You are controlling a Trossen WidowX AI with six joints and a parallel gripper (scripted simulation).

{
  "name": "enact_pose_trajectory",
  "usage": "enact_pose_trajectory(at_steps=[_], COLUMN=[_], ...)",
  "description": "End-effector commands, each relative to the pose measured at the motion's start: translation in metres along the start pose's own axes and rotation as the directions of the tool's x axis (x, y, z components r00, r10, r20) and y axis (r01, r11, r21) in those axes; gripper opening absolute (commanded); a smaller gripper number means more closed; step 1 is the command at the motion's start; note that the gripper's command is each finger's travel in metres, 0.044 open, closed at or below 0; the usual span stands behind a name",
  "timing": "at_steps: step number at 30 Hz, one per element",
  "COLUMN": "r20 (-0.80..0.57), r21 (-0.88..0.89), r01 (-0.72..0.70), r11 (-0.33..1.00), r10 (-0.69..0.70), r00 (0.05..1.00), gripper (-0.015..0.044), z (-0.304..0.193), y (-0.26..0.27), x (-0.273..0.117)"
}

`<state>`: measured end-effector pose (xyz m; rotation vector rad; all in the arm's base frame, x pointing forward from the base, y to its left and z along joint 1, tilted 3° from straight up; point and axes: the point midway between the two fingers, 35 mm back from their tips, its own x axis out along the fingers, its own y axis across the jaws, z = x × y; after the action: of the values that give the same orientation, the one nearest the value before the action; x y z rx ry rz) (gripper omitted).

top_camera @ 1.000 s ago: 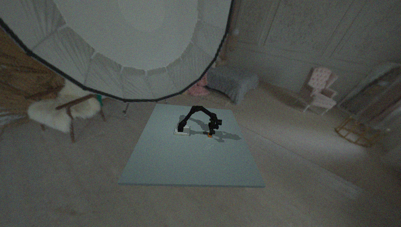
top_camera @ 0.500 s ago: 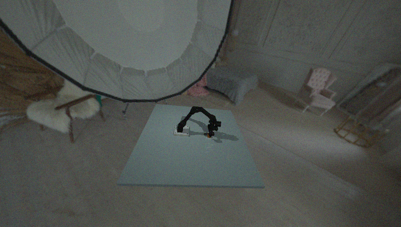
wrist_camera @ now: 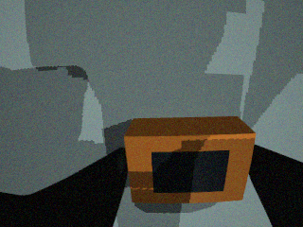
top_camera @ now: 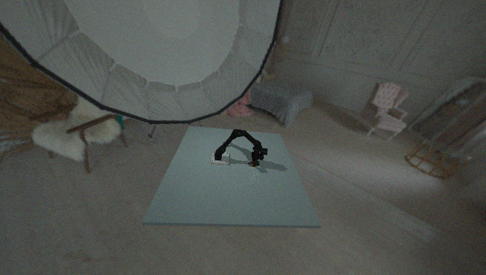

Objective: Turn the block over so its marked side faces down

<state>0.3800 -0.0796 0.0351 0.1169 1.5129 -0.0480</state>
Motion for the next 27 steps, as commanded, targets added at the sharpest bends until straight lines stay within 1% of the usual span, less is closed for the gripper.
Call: enact_pose_trajectory(at_steps=[1,20,22,25,27], r20=[-0.004,-0.004,-0.004,-0.004,-0.004], r21=[0.004,0.004,0.004,0.004,0.004], r01=[0.003,0.003,0.003,0.003,0.003], r11=[1.0,1.0,1.0,1.0,1.0], r10=[-0.003,-0.003,-0.003,-0.003,-0.003], r00=[1.0,1.0,1.0,1.0,1.0], gripper=[0.0269,0.0142,0.009,0.0011,0.0], z=[-0.001,-0.001,-0.001,-0.001,-0.001], y=[0.0,0.0,0.0,0.0,0.0], x=[0.002,0.002,-0.003,-0.023,-0.028])
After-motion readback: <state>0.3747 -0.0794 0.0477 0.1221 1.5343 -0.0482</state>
